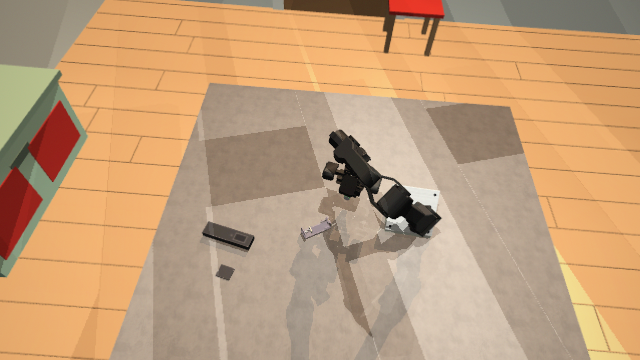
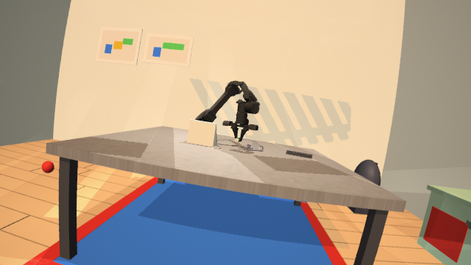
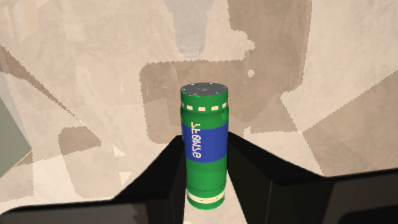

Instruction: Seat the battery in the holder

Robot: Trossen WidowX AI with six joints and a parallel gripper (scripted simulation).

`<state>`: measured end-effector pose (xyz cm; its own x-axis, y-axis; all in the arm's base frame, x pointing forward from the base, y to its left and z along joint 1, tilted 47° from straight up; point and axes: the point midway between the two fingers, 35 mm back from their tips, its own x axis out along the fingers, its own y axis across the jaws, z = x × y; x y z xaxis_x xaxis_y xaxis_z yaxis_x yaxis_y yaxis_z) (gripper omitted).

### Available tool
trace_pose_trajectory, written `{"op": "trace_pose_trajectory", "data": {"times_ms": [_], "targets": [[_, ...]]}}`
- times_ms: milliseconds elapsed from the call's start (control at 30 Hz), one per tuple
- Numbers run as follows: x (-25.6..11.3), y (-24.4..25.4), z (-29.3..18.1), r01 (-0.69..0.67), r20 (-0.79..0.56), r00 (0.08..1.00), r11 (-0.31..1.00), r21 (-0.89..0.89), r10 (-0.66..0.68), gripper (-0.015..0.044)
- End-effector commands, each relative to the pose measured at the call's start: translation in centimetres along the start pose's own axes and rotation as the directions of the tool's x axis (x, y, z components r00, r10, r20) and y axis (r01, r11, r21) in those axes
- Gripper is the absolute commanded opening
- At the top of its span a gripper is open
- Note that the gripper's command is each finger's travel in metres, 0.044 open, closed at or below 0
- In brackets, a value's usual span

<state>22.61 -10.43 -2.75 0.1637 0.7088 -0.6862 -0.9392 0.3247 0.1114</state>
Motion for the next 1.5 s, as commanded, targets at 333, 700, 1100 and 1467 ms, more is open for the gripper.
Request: {"op": "trace_pose_trajectory", "data": {"times_ms": [333,700,1100,1467], "targets": [[-1.6,-4.3,6.5,0.002,-0.014,1.000,0.928,0.372,0.003,0.0070],[-2.5,-6.5,13.8,0.005,-0.008,1.000,0.744,0.668,0.000,0.0070],[-2.0,-6.4,14.8,0.006,-0.030,0.999,0.700,0.714,0.023,0.0070],[1.6,-6.0,14.4,0.003,-0.190,0.965,0.719,0.695,0.179,0.0070]]}}
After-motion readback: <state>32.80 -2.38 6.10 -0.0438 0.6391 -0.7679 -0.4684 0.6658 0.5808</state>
